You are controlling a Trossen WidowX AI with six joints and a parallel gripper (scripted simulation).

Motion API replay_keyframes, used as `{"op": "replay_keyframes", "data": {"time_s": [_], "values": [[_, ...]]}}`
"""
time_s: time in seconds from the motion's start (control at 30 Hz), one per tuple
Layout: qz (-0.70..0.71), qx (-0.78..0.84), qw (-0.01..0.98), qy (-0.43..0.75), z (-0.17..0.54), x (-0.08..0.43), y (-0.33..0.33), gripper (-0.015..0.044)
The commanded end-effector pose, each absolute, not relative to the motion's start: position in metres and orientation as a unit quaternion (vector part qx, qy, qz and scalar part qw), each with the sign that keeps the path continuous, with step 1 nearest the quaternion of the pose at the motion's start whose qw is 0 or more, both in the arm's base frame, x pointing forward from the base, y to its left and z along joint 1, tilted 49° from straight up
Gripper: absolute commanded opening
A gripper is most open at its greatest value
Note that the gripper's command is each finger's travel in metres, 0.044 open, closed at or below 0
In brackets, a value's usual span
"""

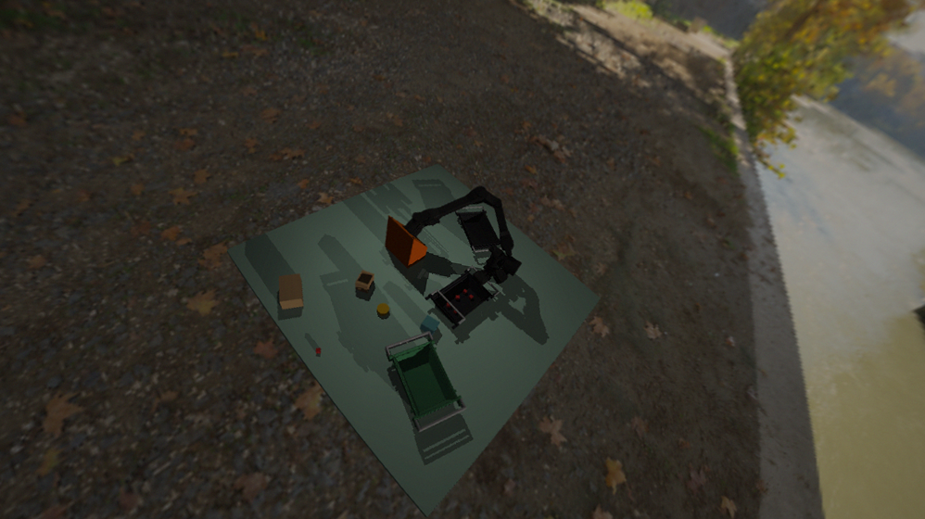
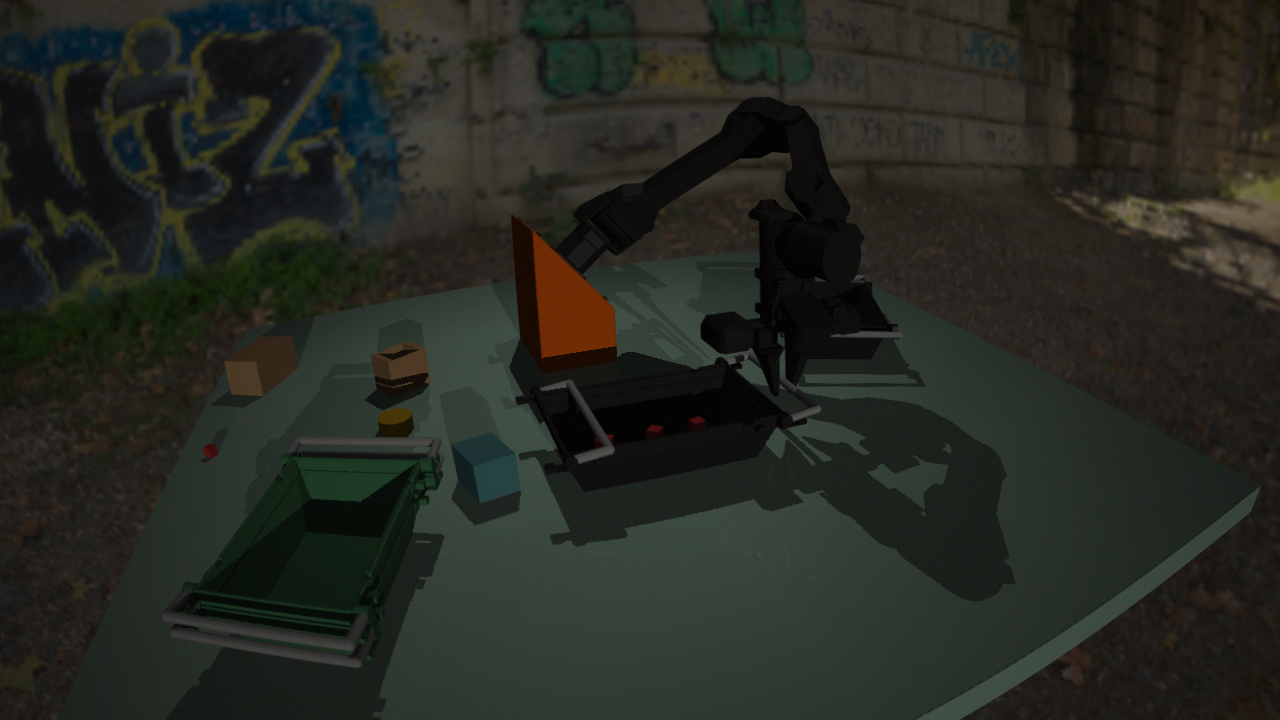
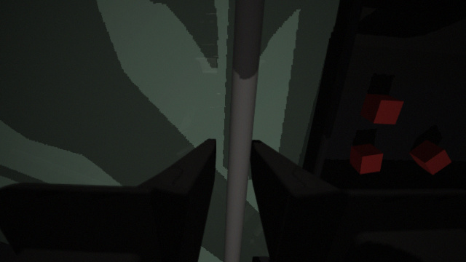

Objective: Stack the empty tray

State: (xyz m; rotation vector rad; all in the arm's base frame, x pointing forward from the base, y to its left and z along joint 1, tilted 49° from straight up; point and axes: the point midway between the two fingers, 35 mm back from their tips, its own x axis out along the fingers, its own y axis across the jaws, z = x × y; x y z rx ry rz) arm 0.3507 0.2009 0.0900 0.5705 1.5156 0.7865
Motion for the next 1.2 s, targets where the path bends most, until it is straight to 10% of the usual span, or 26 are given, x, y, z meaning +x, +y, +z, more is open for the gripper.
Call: {"op": "replay_keyframes", "data": {"time_s": [0.0, 1.17], "values": [[0.34, 0.251, 0.619, 0.663, 0.083, 0.349, 0.205, 0.0087], [0.338, 0.249, 0.62, 0.663, 0.045, 0.36, 0.136, 0.0087]]}}
